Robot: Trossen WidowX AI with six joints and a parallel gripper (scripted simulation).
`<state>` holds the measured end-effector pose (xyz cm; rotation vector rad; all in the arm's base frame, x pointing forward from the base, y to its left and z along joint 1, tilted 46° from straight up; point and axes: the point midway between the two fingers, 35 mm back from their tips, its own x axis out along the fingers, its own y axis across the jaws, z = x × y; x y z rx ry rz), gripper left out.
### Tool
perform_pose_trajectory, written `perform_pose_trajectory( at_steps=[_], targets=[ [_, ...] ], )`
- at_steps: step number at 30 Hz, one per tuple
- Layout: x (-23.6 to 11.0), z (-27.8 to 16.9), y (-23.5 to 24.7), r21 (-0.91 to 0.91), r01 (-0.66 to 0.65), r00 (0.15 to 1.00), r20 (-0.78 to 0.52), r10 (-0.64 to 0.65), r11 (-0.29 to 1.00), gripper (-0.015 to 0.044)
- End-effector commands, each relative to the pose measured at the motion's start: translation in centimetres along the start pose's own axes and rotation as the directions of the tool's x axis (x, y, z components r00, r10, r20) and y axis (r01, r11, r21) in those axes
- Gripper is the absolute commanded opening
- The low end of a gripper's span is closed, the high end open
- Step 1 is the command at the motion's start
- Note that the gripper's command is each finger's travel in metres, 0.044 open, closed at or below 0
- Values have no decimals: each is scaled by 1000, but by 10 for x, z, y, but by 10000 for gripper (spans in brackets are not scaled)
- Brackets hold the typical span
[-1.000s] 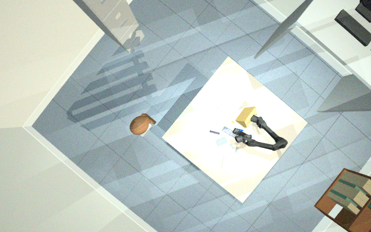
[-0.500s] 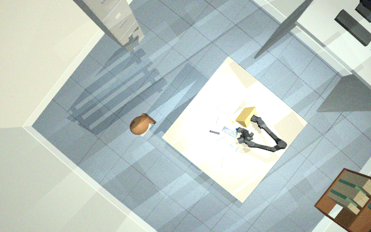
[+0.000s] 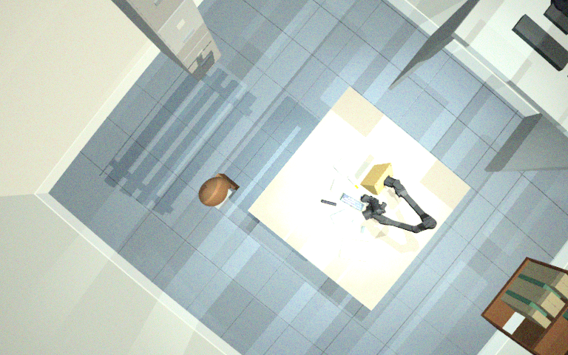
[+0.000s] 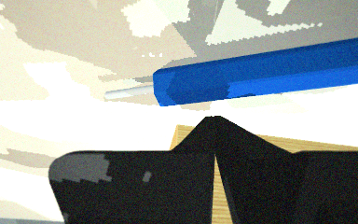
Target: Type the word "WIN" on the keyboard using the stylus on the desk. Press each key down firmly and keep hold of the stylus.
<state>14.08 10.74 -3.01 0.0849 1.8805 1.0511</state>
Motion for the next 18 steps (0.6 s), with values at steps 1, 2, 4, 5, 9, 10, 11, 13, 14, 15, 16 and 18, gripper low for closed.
perform_pose_trajectory(
  at_steps=[1, 2, 4, 5, 9, 10, 11, 13, 14, 15, 16, 18],
  targets=[
    [6, 1, 1, 7, -8, 1000, -1, 8, 1000, 0],
    [7, 2, 1, 7, -8, 1000, -1, 8, 1000, 0],
    [7, 2, 1, 7, -8, 1000, -1, 8, 1000, 0],
    [6, 3, 1, 7, -8, 1000, -1, 8, 1000, 0],
    [4, 7, 1, 7, -8, 1000, -1, 8, 1000, 0],
    [3, 8, 1, 7, -8, 1000, -1, 8, 1000, 0],
    [2, 10, 0, 7, -8, 1000, -1, 8, 1000, 0],
    [0, 13, 0, 7, -7, 1000, -1, 7, 1000, 0],
    [0, 14, 0, 7, -7, 1000, 0, 7, 1000, 0],
    [-1, 16, 0, 7, -7, 1000, 0, 7, 1000, 0],
    [-2, 17, 0, 7, -7, 1000, 0, 7, 1000, 0],
    [-4, 20, 0, 7, -7, 1000, 0, 7, 1000, 0]
  ],
)
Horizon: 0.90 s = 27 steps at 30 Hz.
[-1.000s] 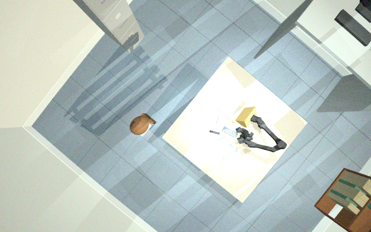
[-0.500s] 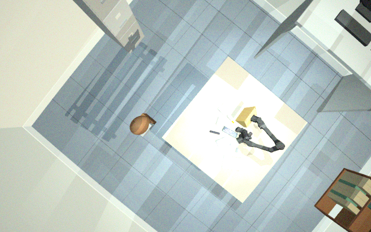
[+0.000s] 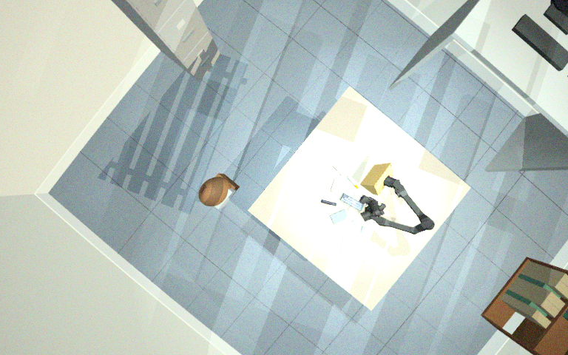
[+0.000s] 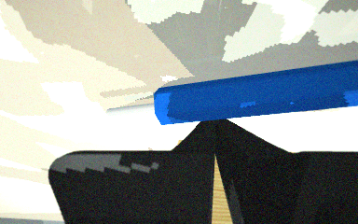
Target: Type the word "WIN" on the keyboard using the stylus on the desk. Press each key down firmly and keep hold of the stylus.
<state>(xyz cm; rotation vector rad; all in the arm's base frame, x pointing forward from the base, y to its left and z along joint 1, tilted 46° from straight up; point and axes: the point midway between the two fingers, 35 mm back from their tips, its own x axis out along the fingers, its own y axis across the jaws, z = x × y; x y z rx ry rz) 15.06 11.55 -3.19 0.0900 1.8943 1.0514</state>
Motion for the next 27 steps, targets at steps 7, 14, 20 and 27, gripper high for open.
perform_pose_trajectory(
  at_steps=[7, 14, 20, 27],
  targets=[
    [-9, 17, 0, -1, 0, 1000, 11, 0, 1000, 0],
    [-15, 27, 0, -1, 0, 1000, 11, 0, 1000, 0],
    [-20, 35, 0, -2, 0, 1000, 12, 0, 1000, 0],
    [-24, 41, 1, -2, 0, 1000, 12, 0, 1000, 0]
  ],
)
